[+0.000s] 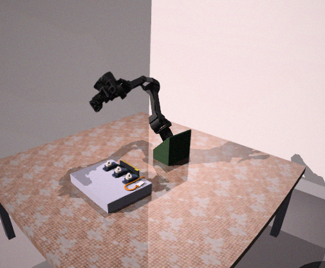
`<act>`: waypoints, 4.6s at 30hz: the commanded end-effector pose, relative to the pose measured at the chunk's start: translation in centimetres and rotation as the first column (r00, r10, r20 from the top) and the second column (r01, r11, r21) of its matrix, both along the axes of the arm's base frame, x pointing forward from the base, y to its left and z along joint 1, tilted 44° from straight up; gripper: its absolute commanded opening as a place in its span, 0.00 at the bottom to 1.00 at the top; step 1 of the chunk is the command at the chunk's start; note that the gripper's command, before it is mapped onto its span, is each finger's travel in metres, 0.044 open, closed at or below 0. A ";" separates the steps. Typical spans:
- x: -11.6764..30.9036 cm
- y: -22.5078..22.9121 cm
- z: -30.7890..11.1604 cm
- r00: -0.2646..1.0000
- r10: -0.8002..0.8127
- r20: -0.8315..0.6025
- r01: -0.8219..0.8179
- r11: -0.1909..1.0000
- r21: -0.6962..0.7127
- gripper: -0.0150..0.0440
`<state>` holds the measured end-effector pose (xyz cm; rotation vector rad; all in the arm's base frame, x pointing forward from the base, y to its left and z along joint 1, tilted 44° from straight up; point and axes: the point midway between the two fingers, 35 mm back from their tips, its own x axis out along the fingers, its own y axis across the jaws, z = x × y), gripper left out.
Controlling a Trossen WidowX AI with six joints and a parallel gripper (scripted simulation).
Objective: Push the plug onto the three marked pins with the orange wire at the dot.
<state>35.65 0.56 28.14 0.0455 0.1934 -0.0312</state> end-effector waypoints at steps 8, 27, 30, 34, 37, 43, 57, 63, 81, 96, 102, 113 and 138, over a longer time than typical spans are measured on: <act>4.1 1.2 -7.8 0.935 -0.068 -0.349 0.075 0.997 0.006 0.45; 5.5 3.5 -22.8 0.556 -0.267 -0.787 0.141 0.964 -0.227 0.45; 5.1 3.7 -25.0 0.482 -0.310 -0.819 0.131 0.950 -0.283 0.45; 4.3 4.0 -27.8 0.383 -0.373 -0.845 0.106 0.927 -0.361 0.45; 3.7 4.2 -29.8 0.311 -0.422 -0.852 0.078 0.904 -0.420 0.45; 2.1 4.3 -33.6 0.178 -0.526 -0.832 0.002 0.845 -0.534 0.45; -0.1 3.4 -38.1 0.062 -0.640 -0.766 -0.109 0.759 -0.642 0.45; -0.3 2.5 -39.0 0.062 -0.640 -0.766 -0.109 0.758 -0.643 0.45; -0.5 1.5 -40.1 0.062 -0.641 -0.765 -0.109 0.758 -0.644 0.30; 0.3 5.2 -36.2 0.062 -0.639 -0.767 -0.109 0.760 -0.641 0.25; 0.2 5.5 -35.8 0.060 -0.634 -0.771 -0.143 0.759 -0.635 0.25; -1.4 5.4 -34.9 0.028 -0.584 -0.811 -0.482 0.703 -0.523 0.25; -5.4 4.9 -33.2 -0.119 -0.515 -0.849 -0.971 0.241 -0.010 0.25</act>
